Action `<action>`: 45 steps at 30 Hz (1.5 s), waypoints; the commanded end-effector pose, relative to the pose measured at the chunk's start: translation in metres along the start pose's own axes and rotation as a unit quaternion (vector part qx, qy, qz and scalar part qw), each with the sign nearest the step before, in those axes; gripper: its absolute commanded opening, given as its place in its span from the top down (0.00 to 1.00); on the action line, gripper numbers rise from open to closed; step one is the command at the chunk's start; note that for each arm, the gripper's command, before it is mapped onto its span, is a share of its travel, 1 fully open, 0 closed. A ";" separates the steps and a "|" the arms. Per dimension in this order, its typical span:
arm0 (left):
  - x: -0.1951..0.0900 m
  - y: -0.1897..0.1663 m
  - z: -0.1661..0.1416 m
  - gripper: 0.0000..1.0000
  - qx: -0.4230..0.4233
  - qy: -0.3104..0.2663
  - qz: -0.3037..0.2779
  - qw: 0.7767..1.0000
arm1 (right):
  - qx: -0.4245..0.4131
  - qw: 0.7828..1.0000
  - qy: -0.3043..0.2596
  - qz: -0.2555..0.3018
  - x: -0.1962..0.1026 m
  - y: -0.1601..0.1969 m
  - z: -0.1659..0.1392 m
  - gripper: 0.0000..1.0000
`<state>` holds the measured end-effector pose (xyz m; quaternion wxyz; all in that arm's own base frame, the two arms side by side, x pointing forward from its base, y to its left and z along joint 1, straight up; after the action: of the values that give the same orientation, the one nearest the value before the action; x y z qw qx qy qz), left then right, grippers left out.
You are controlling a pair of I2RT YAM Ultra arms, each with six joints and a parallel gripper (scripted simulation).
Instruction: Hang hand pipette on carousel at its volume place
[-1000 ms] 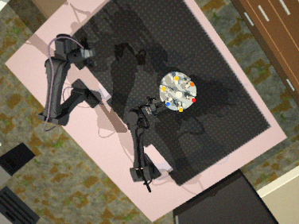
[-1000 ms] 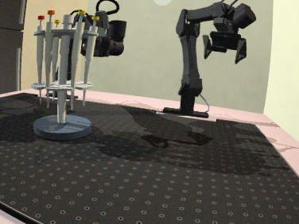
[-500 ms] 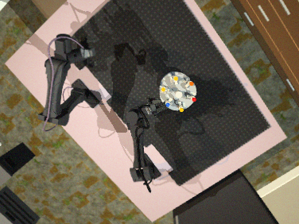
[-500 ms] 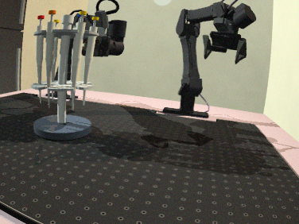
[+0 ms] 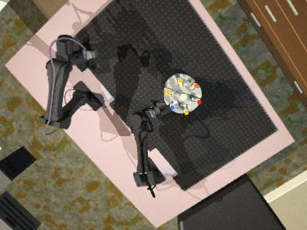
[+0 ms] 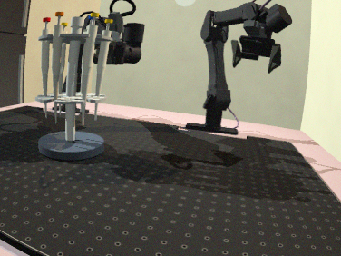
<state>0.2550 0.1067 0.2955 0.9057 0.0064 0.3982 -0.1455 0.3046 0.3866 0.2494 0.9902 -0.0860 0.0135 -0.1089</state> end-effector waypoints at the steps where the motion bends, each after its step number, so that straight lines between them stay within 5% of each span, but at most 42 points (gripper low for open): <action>1: -0.004 0.002 0.006 0.00 0.008 -0.015 0.002 1.000 | 0.054 0.998 -0.009 -0.017 0.001 -0.010 0.032 0.88; 45: -0.004 0.002 0.006 0.00 0.008 -0.015 0.002 1.000 | 0.046 0.999 -0.008 -0.016 0.001 -0.006 0.021 0.88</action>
<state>0.2550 0.1067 0.2955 0.9057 0.0064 0.3982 -0.1455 0.3047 0.3863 0.2484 0.9900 -0.0843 0.0133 -0.1122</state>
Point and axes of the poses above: on each arm, the point where the finger pads meet when closed, its own x axis out along the fingers, its own y axis across the jaws, z = x × y, the point moved 7 cm from there along -x, back along the fingers, and after that the axes turned 8 degrees about -x, right-handed, at the moved point
